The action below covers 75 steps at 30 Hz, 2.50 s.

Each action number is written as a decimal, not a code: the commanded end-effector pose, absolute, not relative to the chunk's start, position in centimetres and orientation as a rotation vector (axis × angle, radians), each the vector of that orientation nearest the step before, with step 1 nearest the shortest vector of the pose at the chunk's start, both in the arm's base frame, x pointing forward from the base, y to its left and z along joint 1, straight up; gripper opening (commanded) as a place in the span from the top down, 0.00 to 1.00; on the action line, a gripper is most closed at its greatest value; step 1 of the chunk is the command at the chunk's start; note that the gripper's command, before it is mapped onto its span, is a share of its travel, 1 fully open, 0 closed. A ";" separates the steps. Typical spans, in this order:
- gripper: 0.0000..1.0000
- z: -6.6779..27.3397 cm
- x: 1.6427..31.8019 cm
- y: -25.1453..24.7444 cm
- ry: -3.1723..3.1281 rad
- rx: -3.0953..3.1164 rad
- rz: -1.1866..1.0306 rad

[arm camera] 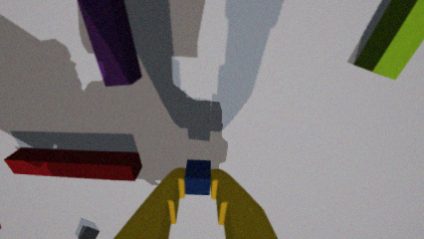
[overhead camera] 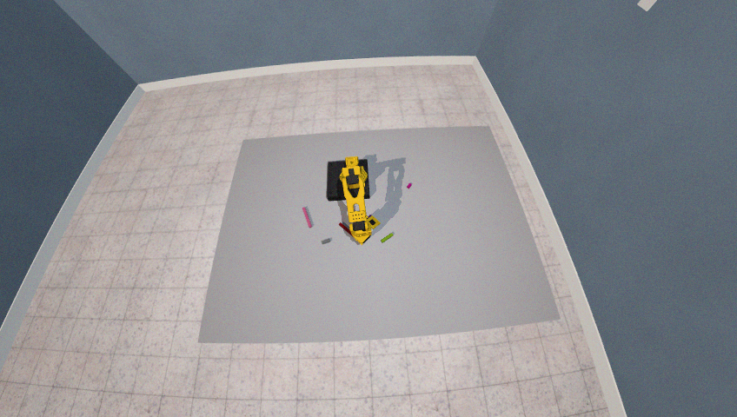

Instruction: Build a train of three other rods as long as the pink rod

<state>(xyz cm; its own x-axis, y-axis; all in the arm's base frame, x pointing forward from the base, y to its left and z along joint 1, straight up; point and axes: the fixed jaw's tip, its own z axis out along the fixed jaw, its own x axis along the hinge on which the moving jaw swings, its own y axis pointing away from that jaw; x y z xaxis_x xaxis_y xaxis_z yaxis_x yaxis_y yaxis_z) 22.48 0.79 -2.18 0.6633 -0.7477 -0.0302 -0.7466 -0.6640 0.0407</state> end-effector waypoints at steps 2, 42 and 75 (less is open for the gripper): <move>1.00 -0.6 23.0 0.9 -1.282 2.855 -0.034; 1.00 -0.7 16.7 13.5 -1.105 2.916 -0.021; 1.00 -1.0 10.6 17.8 -1.007 2.947 -0.009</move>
<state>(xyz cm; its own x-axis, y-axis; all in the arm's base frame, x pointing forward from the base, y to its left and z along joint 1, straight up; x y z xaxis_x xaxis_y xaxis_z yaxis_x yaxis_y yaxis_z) 10.67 17.57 -1.27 0.7913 -0.6114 0.0067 -0.6109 -0.7903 0.0474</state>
